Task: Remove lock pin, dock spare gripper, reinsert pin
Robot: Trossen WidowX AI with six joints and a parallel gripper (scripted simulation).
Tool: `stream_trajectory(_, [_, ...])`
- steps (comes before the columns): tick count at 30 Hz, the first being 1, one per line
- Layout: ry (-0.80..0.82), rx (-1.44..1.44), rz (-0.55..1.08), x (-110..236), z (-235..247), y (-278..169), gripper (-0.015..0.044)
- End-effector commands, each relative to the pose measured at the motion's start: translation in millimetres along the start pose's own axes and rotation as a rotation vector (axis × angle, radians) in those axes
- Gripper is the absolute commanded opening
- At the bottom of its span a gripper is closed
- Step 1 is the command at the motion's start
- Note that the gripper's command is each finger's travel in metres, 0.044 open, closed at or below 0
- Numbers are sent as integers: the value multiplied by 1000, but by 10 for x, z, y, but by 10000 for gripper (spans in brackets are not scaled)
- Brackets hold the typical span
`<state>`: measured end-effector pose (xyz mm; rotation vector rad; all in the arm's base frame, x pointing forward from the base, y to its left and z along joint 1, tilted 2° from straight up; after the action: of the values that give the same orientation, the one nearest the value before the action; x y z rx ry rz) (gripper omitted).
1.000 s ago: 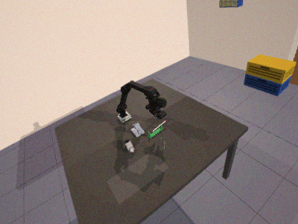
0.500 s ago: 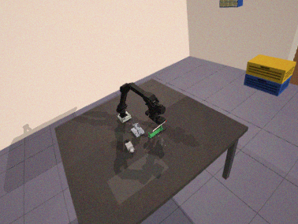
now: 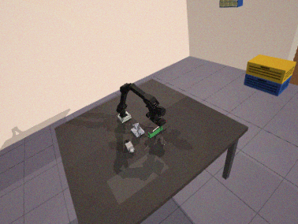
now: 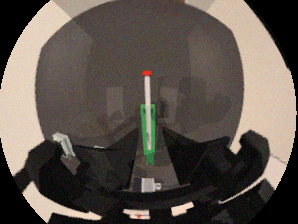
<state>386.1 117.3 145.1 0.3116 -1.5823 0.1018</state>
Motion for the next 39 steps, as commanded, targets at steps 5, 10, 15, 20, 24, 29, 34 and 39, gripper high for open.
stream_trajectory(5, [-1,1,3,-137,4,-8,180])
stream_trajectory(10, [-1,1,3,-219,9,-11,180])
stream_trajectory(15, [-1,1,3,-300,16,-15,180])
stream_trajectory(20, [-1,1,3,-381,26,-18,180])
stream_trajectory(24, [-1,1,3,-420,31,-19,180])
stream_trajectory(29, [-1,1,3,-420,31,-19,101])
stream_trajectory(34, [-1,1,3,-420,31,-19,0])
stream_trajectory(39, [-1,1,3,-420,34,-19,0])
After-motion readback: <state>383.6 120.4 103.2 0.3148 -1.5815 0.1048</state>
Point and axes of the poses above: the point midway between the two fingers, 35 mm back from their tips, its own x axis back along the fingers, its own z axis across the jaws, y = z × x, the point moved 8 cm from there along x, back along the fingers, and after that the axes turned 13 degrees about x, right-handed, at the moved point
